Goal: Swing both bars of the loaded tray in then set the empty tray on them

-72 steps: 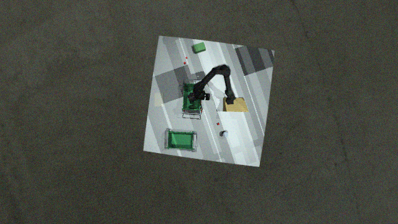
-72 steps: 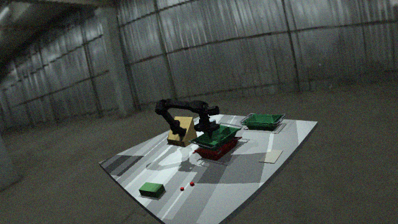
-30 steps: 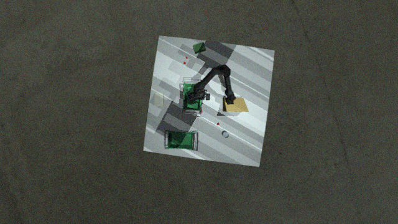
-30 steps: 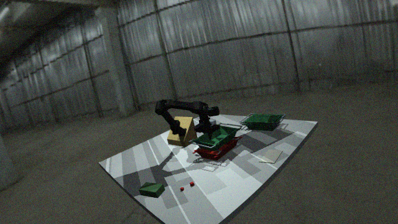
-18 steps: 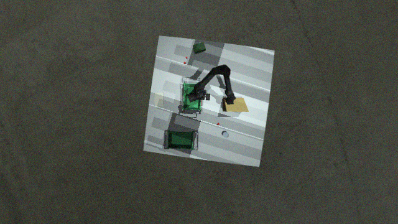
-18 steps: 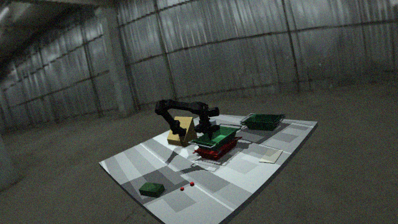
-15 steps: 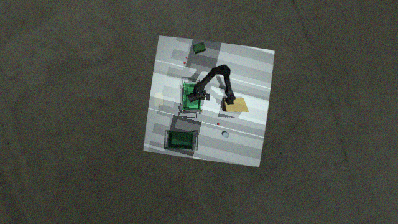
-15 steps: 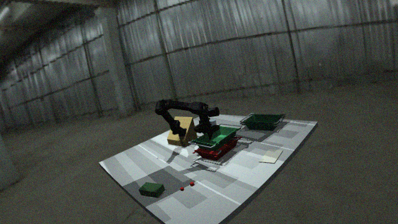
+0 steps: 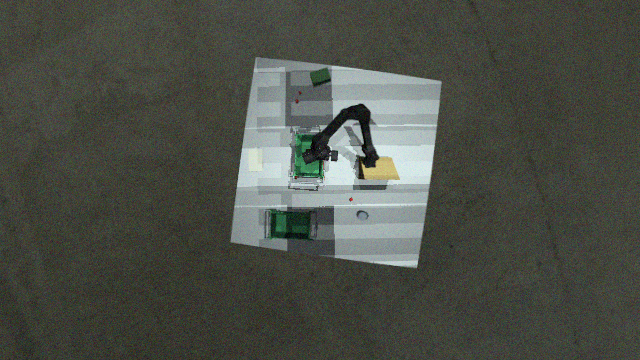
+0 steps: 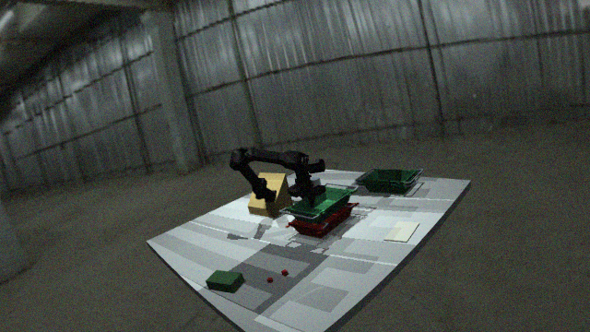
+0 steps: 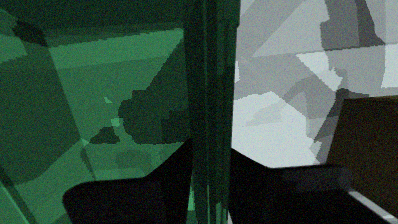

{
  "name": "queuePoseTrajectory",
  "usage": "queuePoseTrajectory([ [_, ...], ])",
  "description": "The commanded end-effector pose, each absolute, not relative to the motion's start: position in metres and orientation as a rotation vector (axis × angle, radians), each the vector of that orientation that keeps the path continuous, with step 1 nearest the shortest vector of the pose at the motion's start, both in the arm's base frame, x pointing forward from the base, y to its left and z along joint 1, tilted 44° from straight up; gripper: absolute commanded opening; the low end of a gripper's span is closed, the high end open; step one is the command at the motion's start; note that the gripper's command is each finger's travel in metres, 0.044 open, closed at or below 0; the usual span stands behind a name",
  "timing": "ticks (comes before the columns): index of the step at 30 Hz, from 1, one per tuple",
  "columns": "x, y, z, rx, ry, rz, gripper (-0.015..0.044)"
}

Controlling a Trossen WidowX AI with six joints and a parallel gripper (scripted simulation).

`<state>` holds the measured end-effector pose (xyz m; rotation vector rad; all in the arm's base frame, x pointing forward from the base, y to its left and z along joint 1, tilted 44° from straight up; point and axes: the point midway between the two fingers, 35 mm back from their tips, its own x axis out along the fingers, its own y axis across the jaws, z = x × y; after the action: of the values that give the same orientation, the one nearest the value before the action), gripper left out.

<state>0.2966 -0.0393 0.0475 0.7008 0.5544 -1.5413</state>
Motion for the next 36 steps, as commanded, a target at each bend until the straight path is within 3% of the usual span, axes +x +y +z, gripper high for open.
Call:
queuePoseTrajectory([
  [1,0.2909,-0.0427,0.0448,0.693,0.57,-1.561,0.0],
  [36,0.2909,-0.0426,0.0449,0.693,0.57,-1.561,0.0],
])
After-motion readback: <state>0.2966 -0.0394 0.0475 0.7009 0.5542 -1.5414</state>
